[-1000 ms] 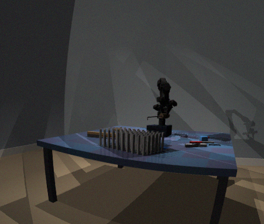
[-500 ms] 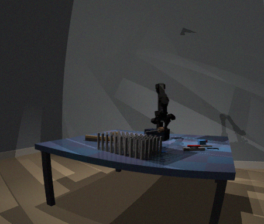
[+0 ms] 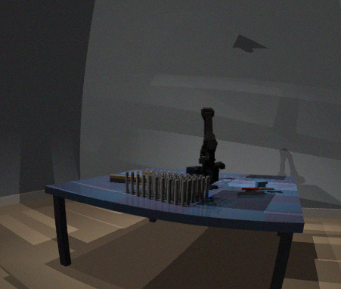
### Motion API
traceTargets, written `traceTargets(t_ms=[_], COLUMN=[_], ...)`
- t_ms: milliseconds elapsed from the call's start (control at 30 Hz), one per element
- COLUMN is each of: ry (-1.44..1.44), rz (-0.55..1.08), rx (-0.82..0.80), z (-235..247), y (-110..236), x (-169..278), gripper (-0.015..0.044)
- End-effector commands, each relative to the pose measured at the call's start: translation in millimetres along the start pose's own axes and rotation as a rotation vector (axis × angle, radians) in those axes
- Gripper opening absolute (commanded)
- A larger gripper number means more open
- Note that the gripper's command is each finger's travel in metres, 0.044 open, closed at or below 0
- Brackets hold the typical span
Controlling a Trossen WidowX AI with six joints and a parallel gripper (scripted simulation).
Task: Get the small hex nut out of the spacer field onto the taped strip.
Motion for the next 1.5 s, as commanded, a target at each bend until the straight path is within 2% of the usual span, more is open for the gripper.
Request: traceTargets(t_ms=[0,1467], ry=[0.004,0.005], rz=[-0.01,-0.012], rx=[-0.009,-0.008], z=[-0.4,-4.8], y=[-2.7,-14.6], x=[1.0,-29.3], gripper=[0.0,0.0])
Point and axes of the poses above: the point midway between the two fingers, 35 mm back from their tips, its own y axis back along the fingers, its own z axis across the jaws, x = y × z, the point moved 2 cm from there along y, back along the fingers, and after that the axes turned 8 degrees about y, right-handed, at the moved point
